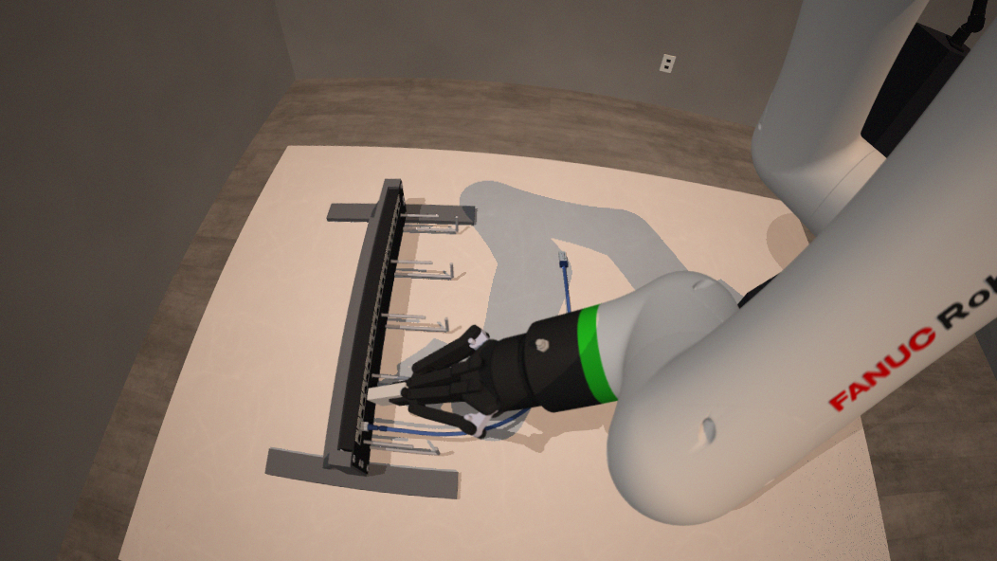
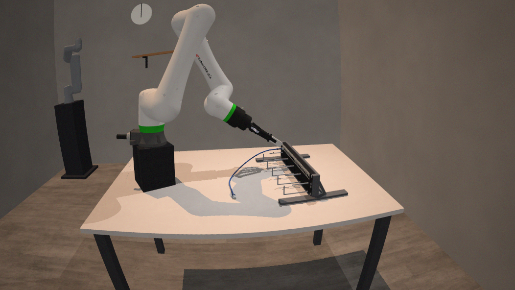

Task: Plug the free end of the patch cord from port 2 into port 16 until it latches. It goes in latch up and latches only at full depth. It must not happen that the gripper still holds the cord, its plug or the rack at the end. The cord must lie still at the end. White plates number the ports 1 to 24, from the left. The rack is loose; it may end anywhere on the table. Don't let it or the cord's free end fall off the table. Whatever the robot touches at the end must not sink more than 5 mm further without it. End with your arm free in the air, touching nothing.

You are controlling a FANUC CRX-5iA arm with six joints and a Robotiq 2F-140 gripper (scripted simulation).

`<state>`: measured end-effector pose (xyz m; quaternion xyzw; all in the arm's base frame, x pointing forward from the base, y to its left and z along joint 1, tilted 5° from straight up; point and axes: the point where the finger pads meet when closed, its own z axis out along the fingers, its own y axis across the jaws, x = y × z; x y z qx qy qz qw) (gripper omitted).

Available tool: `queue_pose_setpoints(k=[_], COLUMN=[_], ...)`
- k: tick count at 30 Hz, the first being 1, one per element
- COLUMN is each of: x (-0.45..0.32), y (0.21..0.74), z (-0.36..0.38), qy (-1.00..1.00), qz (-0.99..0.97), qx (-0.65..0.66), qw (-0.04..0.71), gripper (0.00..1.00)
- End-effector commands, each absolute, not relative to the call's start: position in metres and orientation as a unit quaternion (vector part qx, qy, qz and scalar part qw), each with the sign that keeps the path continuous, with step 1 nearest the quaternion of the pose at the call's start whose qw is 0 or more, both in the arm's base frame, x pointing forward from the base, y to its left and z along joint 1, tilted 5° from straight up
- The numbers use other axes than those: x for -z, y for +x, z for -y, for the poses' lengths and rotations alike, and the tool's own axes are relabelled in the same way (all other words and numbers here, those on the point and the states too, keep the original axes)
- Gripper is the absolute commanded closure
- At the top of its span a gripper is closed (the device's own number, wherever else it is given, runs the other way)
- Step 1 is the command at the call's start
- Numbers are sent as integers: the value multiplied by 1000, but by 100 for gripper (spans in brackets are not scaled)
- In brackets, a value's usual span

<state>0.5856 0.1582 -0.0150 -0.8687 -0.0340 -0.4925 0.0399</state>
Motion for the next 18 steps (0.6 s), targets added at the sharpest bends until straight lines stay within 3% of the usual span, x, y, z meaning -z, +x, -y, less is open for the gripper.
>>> queue_pose_setpoints(k=[1,18], x=[15,1], y=[586,562], z=[-158,-155], qy=[-869,-869], qz=[34,34], qx=[493,493], qw=[40,40], gripper=[100,100])
